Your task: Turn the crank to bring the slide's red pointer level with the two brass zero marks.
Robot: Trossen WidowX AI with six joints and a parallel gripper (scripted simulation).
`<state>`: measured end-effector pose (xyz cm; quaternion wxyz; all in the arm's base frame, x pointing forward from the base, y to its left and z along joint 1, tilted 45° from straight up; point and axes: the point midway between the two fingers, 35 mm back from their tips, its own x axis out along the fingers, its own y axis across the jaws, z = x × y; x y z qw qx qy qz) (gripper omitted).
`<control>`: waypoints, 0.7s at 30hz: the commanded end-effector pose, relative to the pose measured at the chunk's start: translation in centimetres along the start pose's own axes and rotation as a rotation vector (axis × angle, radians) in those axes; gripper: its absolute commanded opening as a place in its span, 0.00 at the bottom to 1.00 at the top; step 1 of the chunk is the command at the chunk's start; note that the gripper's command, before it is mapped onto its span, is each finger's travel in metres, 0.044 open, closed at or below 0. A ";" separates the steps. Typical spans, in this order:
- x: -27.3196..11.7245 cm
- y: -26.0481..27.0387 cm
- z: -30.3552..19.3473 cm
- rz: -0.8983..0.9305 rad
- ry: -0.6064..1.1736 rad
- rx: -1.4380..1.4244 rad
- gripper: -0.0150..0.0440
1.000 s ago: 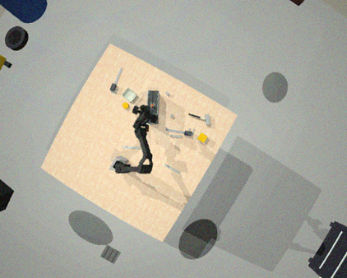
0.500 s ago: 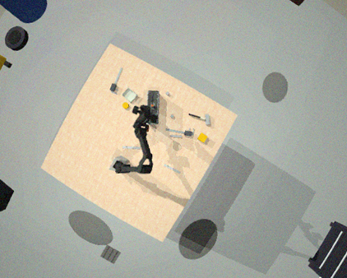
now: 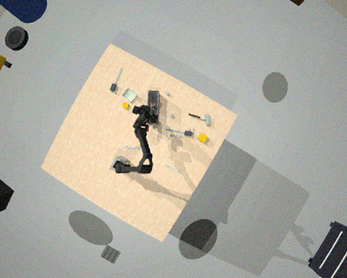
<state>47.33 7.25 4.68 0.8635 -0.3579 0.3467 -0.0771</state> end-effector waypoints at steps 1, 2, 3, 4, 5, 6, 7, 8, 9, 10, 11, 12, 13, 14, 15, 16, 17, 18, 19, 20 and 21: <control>0.0 0.0 0.0 -0.001 0.000 0.000 0.96; 0.0 0.0 0.0 -0.001 0.000 0.000 0.91; 0.0 0.0 0.0 -0.001 0.000 0.000 0.87; 0.0 0.0 0.0 -0.001 0.000 0.000 0.82; 0.0 0.0 0.0 -0.001 0.000 0.000 0.78; 0.0 0.0 0.0 -0.001 0.000 0.000 0.73; 0.0 0.0 0.0 -0.001 0.000 0.000 0.69; 0.0 0.0 0.0 -0.001 0.000 0.000 0.64; 0.0 0.0 0.0 -0.001 0.000 0.000 0.60; 0.0 0.0 0.0 -0.001 0.000 0.000 0.56; 0.0 0.0 0.0 -0.001 0.000 0.000 0.51; 0.0 0.0 0.0 -0.001 0.000 0.000 0.47; 0.0 0.0 0.0 -0.001 0.000 0.000 0.42; 0.0 0.0 0.0 -0.001 0.000 0.000 0.38; 0.0 0.0 0.0 -0.001 0.000 0.000 0.33; 0.0 0.0 0.0 -0.001 0.000 0.000 0.29; 0.0 0.0 0.0 -0.001 0.000 0.000 0.25; 0.0 0.0 0.0 -0.001 0.000 0.000 0.25; 0.0 0.0 0.0 -0.001 0.000 0.000 0.25; 0.0 0.0 0.0 -0.001 0.000 0.000 0.25; 0.0 0.0 0.0 -0.001 0.000 0.000 0.25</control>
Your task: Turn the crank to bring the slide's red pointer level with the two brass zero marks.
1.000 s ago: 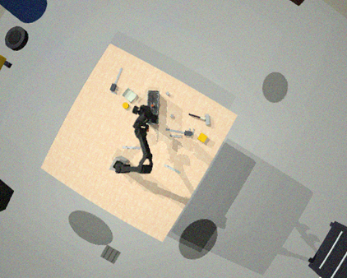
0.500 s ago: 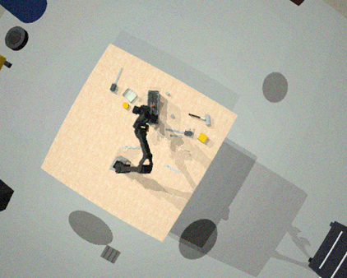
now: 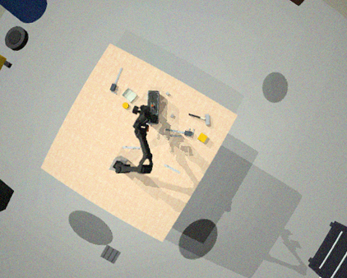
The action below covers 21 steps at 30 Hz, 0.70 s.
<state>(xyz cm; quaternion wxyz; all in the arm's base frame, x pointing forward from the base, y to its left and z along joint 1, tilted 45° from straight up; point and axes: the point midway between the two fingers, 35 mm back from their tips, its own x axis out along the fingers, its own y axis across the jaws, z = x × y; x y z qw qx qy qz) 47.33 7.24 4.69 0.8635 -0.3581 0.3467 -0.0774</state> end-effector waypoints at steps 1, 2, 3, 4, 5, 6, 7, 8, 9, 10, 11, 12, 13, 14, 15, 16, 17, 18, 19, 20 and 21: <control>0.0 0.0 0.0 0.000 0.000 0.000 0.25; 0.0 0.0 0.0 0.000 0.000 0.000 0.25; 0.0 0.0 0.0 0.000 0.000 0.000 0.25; 0.0 0.0 0.0 0.000 0.000 0.000 0.25; 0.0 0.0 0.0 0.000 0.000 0.000 0.25; 0.0 0.0 0.0 0.000 0.000 0.000 0.25; 0.0 0.0 0.0 0.000 0.000 0.000 0.25; 0.0 0.0 0.0 0.000 0.000 0.000 0.25; 0.0 0.0 0.0 0.000 0.000 0.000 0.25; 0.0 0.0 0.0 0.000 0.000 0.000 0.25; 0.0 0.0 0.0 0.000 0.000 0.000 0.25; 0.0 0.0 0.0 0.000 0.000 0.000 0.25; 0.0 0.0 0.0 0.000 0.000 0.000 0.25; 0.0 0.0 0.0 0.000 0.000 0.000 0.25; 0.0 0.0 0.0 0.000 0.000 0.000 0.25; 0.0 0.0 0.0 0.000 0.000 0.000 0.25; 0.0 0.0 0.0 0.000 0.000 0.000 0.30; 0.0 0.0 0.0 0.000 0.000 0.000 0.34; 0.0 0.0 0.0 0.000 0.000 0.000 0.39; 0.0 0.0 0.0 0.000 0.000 0.000 0.43; 0.0 0.0 0.0 0.000 0.000 0.000 0.48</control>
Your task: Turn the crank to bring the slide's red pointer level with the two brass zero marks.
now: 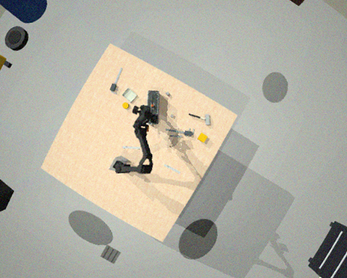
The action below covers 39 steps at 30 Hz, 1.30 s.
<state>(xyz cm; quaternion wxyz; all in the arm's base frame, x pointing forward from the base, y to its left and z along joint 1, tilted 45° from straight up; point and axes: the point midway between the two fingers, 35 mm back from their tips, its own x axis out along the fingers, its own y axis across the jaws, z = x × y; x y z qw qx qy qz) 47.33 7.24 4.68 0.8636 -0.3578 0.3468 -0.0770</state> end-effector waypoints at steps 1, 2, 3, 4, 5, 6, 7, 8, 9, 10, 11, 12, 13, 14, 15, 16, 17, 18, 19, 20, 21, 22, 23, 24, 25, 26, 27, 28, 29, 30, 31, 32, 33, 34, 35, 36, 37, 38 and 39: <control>0.0 0.0 0.0 -0.001 0.000 0.000 0.52; 0.0 0.0 0.0 -0.001 0.000 0.000 0.57; 0.0 0.0 0.0 -0.001 0.000 0.000 0.61; 0.0 0.0 0.0 -0.001 0.000 0.000 0.65; 0.0 0.0 0.0 -0.001 0.000 0.000 0.70; 0.0 0.0 0.0 -0.001 0.000 0.000 0.74; 0.0 0.0 0.0 -0.001 0.000 0.000 0.79; 0.0 0.0 0.0 -0.001 0.000 0.000 0.83; 0.0 0.0 0.0 -0.001 0.000 0.000 0.88; 0.0 0.0 0.0 -0.001 0.000 0.000 0.92; 0.0 0.0 0.0 -0.001 0.000 0.000 0.97; 0.0 0.0 0.0 -0.001 0.000 0.000 1.00; 0.0 0.0 0.0 -0.001 0.000 0.000 1.00; 0.0 0.0 0.0 -0.001 0.000 0.000 0.96; 0.0 0.0 0.0 -0.001 0.000 0.000 0.91; 0.0 0.0 0.0 -0.001 0.000 0.000 0.87; 0.0 0.0 0.0 -0.001 0.000 0.000 0.82; 0.0 0.0 0.0 -0.001 0.000 0.000 0.78; 0.0 0.0 0.0 -0.001 0.000 0.000 0.73; 0.0 0.0 0.0 -0.001 0.000 0.000 0.69; 0.0 0.0 0.0 -0.001 0.000 0.000 0.64; 0.0 0.0 0.0 -0.001 0.000 0.000 0.60; 0.0 0.0 0.0 -0.001 0.000 0.000 0.56; 0.0 0.0 0.0 -0.001 0.000 0.000 0.51; 0.0 0.0 0.0 -0.001 0.000 0.000 0.47; 0.0 0.0 0.0 -0.001 0.000 0.000 0.42; 0.0 0.0 0.0 -0.001 0.000 0.000 0.38; 0.0 0.0 0.0 -0.001 0.000 0.000 0.33; 0.0 0.0 0.0 -0.001 0.000 0.000 0.29; 0.0 0.0 0.0 -0.001 0.000 0.000 0.25; 0.0 0.0 0.0 -0.001 0.000 0.000 0.25; 0.0 0.0 0.0 -0.001 0.000 0.000 0.25; 0.0 0.0 0.0 -0.001 0.000 0.000 0.25; 0.0 0.0 0.0 -0.001 0.000 0.000 0.25; 0.0 0.0 0.0 -0.001 0.000 0.000 0.25; 0.0 0.0 0.0 -0.001 0.000 0.000 0.25; 0.0 0.0 0.0 -0.001 0.000 0.000 0.25; 0.0 0.0 0.0 -0.001 0.000 0.000 0.25; 0.0 0.0 0.0 -0.001 0.000 0.000 0.25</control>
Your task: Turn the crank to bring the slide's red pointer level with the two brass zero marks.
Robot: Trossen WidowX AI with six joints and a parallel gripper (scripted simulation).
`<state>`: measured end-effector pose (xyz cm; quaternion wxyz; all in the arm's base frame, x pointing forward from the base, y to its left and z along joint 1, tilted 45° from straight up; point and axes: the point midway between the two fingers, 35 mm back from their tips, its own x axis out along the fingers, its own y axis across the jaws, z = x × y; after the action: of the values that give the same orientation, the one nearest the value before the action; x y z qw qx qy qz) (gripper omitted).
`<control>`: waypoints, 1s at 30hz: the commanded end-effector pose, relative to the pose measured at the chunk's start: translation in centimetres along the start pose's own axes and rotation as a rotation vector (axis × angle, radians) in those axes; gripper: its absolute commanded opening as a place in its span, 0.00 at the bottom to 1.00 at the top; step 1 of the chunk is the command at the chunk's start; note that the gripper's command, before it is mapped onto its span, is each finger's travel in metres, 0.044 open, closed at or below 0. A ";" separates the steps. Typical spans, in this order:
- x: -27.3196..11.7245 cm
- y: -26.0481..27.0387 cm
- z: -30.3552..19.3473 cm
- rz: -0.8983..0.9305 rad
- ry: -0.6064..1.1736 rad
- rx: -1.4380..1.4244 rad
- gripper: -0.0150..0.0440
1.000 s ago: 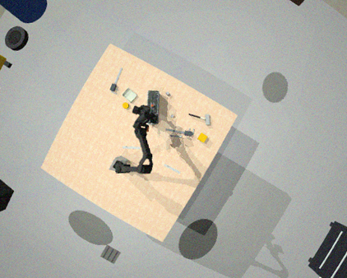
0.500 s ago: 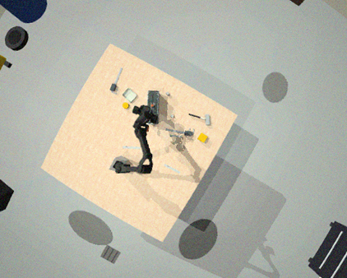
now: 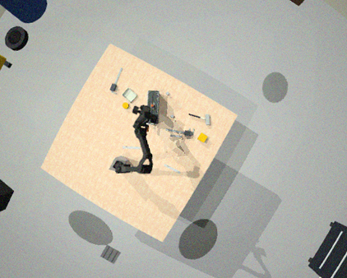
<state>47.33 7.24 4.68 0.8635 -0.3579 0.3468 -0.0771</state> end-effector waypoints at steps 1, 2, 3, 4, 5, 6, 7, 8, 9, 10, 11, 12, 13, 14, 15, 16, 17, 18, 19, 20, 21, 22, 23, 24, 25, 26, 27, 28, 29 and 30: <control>0.0 0.0 0.0 0.000 0.000 0.000 0.25; 0.0 0.0 0.0 0.000 0.000 0.000 0.25; 0.0 0.0 0.0 0.000 0.000 0.000 0.25; 0.0 0.0 0.0 0.000 0.000 0.000 0.25; 0.0 0.0 0.0 0.000 0.000 0.000 0.25; 0.0 0.0 0.0 0.000 0.000 0.000 0.25; 0.0 0.0 0.0 0.000 0.000 0.000 0.25; 0.0 0.0 0.0 0.000 0.000 0.000 0.25; 0.0 0.0 0.0 0.000 0.000 0.000 0.25; 0.0 0.0 0.0 0.000 0.000 0.000 0.25; 0.0 0.0 0.0 0.000 0.000 0.000 0.25; 0.0 0.0 0.0 0.000 0.000 0.000 0.30; 0.0 0.0 0.0 0.000 0.000 0.000 0.34; 0.0 0.0 0.0 0.000 0.000 0.000 0.39; 0.0 0.0 0.0 0.000 0.000 0.000 0.43; 0.0 0.0 0.0 0.000 0.000 0.000 0.48; 0.0 0.0 0.0 0.000 0.000 0.000 0.52; 0.0 0.0 0.0 0.000 0.000 0.000 0.57; 0.0 0.0 0.0 0.000 0.000 0.000 0.61; 0.0 0.0 0.0 0.000 0.000 0.000 0.65; 0.0 0.0 0.0 0.000 0.000 0.000 0.70; 0.0 0.0 0.0 0.000 0.000 0.000 0.74; 0.0 0.0 0.0 0.000 0.000 0.000 0.79; 0.0 0.0 0.0 0.000 0.000 0.000 0.83; 0.0 0.0 0.0 0.000 0.000 0.000 0.88; 0.0 0.0 0.0 0.000 0.000 0.000 0.92; 0.0 0.0 0.0 0.000 0.000 0.000 0.97; 0.0 0.0 0.0 0.000 0.000 0.000 1.00; 0.0 0.0 0.0 0.000 0.000 0.000 1.00; 0.0 0.0 0.0 0.000 0.000 0.000 0.96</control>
<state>47.33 7.25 4.67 0.8636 -0.3576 0.3469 -0.0767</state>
